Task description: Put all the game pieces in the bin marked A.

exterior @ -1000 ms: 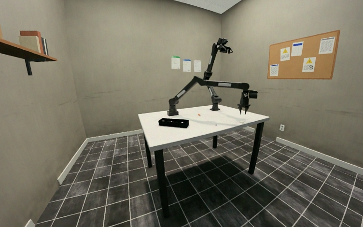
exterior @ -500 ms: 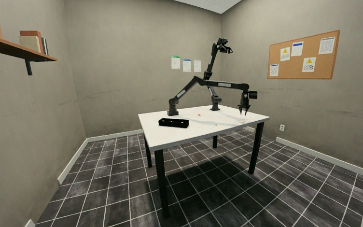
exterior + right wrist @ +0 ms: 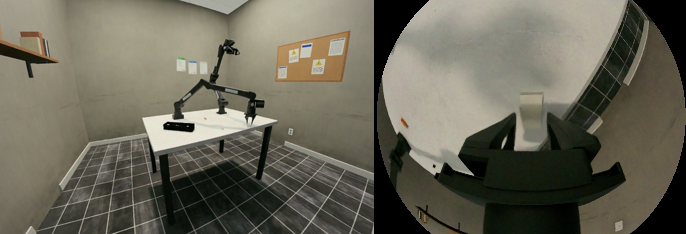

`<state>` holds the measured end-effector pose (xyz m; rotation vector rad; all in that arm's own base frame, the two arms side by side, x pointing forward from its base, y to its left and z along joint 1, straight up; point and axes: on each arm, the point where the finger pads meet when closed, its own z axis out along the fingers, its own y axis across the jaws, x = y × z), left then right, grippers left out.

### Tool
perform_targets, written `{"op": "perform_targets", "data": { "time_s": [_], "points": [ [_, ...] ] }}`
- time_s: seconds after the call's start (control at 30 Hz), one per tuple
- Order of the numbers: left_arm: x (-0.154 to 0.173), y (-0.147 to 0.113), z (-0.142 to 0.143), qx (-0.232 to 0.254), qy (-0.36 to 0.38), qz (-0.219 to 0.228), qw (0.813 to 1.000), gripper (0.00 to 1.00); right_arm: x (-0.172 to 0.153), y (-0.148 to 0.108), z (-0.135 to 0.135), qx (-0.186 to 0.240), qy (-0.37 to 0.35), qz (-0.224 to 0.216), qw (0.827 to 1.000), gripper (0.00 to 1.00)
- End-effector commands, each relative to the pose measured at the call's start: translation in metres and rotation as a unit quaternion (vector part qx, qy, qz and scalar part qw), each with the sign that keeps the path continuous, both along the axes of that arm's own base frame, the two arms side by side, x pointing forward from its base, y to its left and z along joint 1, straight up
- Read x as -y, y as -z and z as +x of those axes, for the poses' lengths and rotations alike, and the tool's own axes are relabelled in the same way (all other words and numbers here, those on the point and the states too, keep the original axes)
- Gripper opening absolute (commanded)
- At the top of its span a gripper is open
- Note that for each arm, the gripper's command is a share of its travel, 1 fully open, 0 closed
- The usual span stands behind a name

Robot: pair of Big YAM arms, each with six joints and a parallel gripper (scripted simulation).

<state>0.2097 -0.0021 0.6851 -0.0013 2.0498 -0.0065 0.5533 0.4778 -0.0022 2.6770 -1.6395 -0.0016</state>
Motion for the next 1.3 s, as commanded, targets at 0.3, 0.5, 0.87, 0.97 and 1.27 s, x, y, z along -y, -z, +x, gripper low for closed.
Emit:
{"op": "perform_targets", "data": {
  "time_s": [0.3,0.5,0.87,0.97,1.27],
  "points": [
    [-0.002,-0.013,-0.012,0.015,-0.001,0.003,1.0,1.0,-0.002,0.019,-0.001,0.001,0.0,0.001,1.0,0.39],
    [-0.002,-0.013,-0.012,0.015,-0.001,0.003,1.0,1.0,-0.002,0.01,0.001,0.005,0.0,0.004,1.0,0.39],
    [-0.002,-0.013,-0.012,0.015,-0.001,0.003,1.0,1.0,-0.006,-0.006,0.008,0.017,0.0,0.014,1.0,0.39],
    [-0.002,-0.013,-0.012,0.015,-0.001,0.003,1.0,1.0,-0.006,-0.006,0.008,0.017,0.0,0.014,1.0,0.39],
    [-0.002,-0.013,-0.012,0.015,-0.001,0.003,1.0,1.0,0.001,0.013,0.007,0.006,0.0,0.005,1.0,0.39]
  ]
}}
